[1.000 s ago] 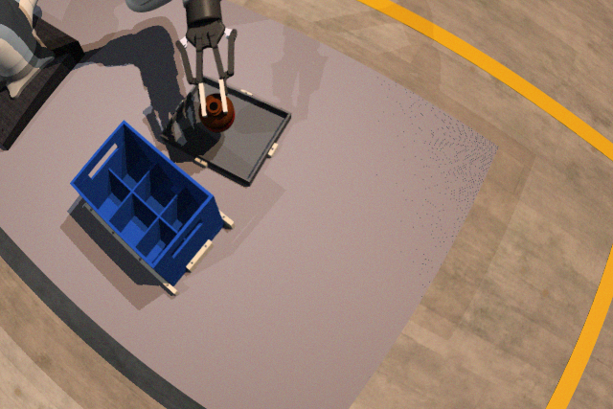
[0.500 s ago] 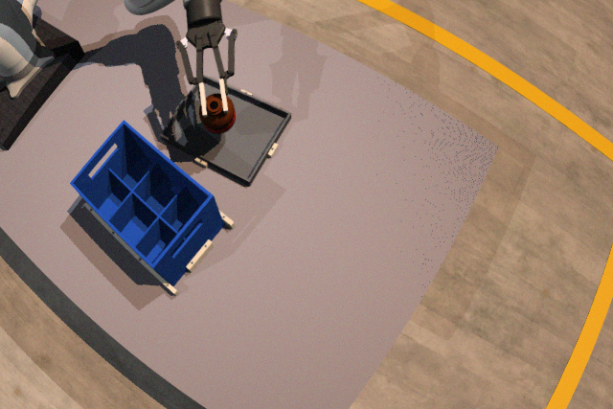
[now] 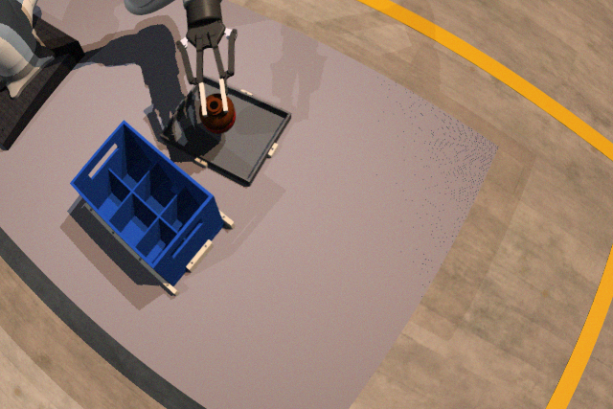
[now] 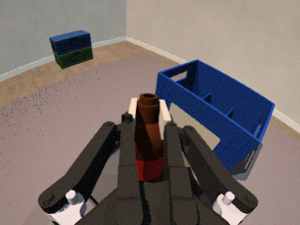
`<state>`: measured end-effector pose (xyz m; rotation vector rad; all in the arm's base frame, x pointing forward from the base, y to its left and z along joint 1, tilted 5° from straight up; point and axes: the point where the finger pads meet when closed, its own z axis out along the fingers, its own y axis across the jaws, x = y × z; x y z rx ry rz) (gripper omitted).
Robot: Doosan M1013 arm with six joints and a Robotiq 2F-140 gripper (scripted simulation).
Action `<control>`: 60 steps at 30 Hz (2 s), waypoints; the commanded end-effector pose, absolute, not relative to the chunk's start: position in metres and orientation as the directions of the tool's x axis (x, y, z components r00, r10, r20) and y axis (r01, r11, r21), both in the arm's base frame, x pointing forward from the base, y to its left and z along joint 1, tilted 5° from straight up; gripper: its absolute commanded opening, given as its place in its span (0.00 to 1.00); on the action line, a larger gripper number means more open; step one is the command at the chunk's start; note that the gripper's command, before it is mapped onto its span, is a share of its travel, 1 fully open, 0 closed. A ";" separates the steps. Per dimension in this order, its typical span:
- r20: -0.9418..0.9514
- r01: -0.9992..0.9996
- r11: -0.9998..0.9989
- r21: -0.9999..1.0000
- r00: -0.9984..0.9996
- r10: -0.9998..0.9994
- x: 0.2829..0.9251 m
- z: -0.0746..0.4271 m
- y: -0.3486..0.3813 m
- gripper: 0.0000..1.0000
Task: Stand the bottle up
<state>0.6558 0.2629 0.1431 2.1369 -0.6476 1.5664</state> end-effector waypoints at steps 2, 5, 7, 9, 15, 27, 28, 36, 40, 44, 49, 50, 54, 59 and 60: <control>0.957 -0.587 -0.808 0.054 0.260 -0.125 0.656 0.143 0.263 0.10; 0.957 -0.587 -0.808 0.054 0.260 -0.125 0.656 0.143 0.263 0.10; 0.957 -0.587 -0.808 0.054 0.260 -0.125 0.656 0.143 0.263 0.10; 0.957 -0.587 -0.808 0.054 0.260 -0.125 0.656 0.143 0.263 0.10; 0.957 -0.587 -0.808 0.054 0.260 -0.125 0.656 0.143 0.263 0.10; 0.957 -0.587 -0.808 0.054 0.260 -0.125 0.656 0.143 0.263 0.10; 0.957 -0.587 -0.808 0.054 0.260 -0.125 0.656 0.143 0.263 0.10; 0.957 -0.587 -0.808 0.054 0.260 -0.125 0.656 0.141 0.263 0.10; 0.957 -0.587 -0.808 0.054 0.260 -0.125 0.656 0.139 0.263 0.10; 0.957 -0.587 -0.808 0.054 0.260 -0.125 0.656 0.137 0.262 0.10; 0.957 -0.587 -0.808 0.054 0.260 -0.125 0.656 0.133 0.262 0.10; 0.957 -0.587 -0.808 0.054 0.260 -0.125 0.656 0.132 0.262 0.10; 0.957 -0.587 -0.808 0.054 0.260 -0.125 0.656 0.130 0.262 0.10; 0.957 -0.587 -0.808 0.054 0.260 -0.125 0.656 0.125 0.261 0.10; 0.957 -0.587 -0.808 0.054 0.260 -0.125 0.656 0.123 0.261 0.10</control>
